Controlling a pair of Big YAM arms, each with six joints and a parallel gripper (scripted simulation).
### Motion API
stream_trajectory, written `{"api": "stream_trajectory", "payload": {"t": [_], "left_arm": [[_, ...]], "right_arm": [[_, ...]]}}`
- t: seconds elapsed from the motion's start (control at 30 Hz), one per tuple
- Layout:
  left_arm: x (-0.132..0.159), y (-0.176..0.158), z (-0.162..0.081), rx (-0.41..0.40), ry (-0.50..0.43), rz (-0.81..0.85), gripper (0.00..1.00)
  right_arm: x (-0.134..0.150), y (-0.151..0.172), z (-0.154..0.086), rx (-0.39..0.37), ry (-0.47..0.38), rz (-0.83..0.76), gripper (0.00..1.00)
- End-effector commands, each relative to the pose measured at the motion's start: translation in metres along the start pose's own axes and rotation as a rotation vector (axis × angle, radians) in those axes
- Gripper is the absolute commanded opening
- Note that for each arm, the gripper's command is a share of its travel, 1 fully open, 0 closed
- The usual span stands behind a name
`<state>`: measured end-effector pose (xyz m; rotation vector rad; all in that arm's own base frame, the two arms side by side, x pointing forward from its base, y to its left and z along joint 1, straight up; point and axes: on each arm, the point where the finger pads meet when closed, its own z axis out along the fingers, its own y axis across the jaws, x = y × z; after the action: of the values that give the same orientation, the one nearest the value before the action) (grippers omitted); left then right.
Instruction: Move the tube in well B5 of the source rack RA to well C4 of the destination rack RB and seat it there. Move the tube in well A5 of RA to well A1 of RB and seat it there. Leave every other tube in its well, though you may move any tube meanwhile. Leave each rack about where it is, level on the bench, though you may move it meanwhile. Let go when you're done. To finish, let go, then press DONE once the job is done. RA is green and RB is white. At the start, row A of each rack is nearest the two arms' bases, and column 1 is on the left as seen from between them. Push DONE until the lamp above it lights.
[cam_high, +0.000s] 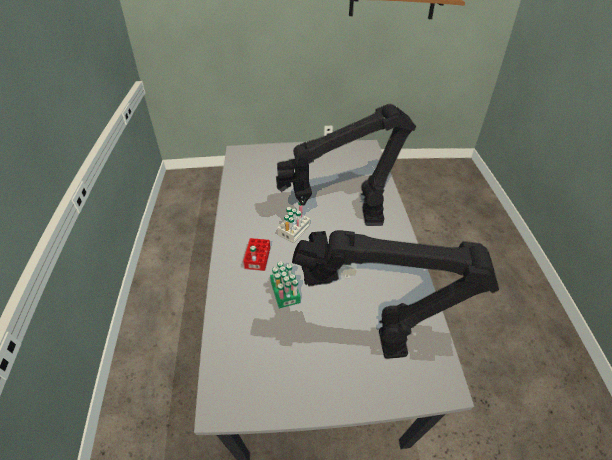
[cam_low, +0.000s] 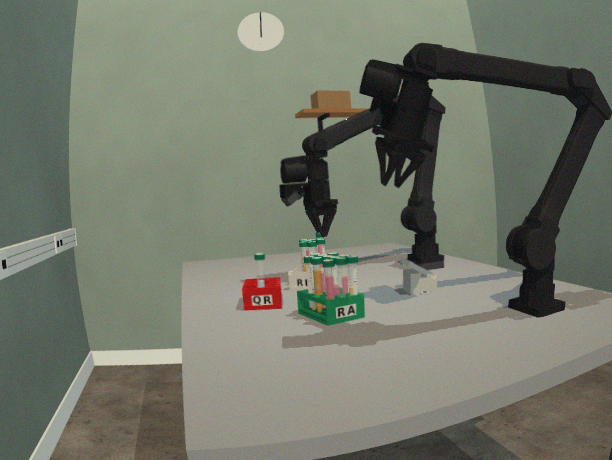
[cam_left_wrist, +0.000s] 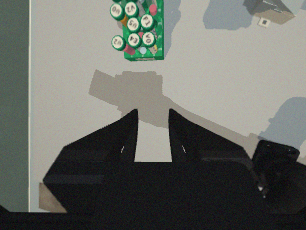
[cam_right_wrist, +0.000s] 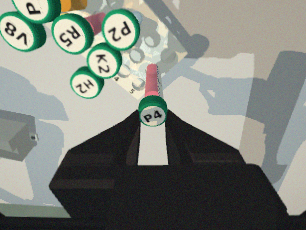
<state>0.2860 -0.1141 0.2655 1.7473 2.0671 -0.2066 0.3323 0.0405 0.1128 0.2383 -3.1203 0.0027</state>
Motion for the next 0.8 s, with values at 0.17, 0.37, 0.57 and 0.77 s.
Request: {"api": "stream_trajectory", "payload": {"t": [0.17, 0.37, 0.57, 0.77], "left_arm": [[-0.009, 0.009, -0.012, -0.032, -0.015, 0.012, 0.3], [-0.009, 0.009, -0.012, -0.032, -0.015, 0.012, 0.3], [-0.009, 0.009, -0.012, -0.032, -0.015, 0.012, 0.3], [-0.009, 0.009, -0.012, -0.032, -0.015, 0.012, 0.3]], "right_arm": [[-0.021, 0.006, -0.042, -0.001, -0.078, -0.006, 0.0], [-0.02, 0.006, -0.046, -0.001, -0.079, -0.006, 0.0], [-0.019, 0.006, -0.052, -0.001, -0.079, -0.006, 0.0], [-0.02, 0.006, -0.059, -0.001, -0.079, -0.006, 0.0]]}}
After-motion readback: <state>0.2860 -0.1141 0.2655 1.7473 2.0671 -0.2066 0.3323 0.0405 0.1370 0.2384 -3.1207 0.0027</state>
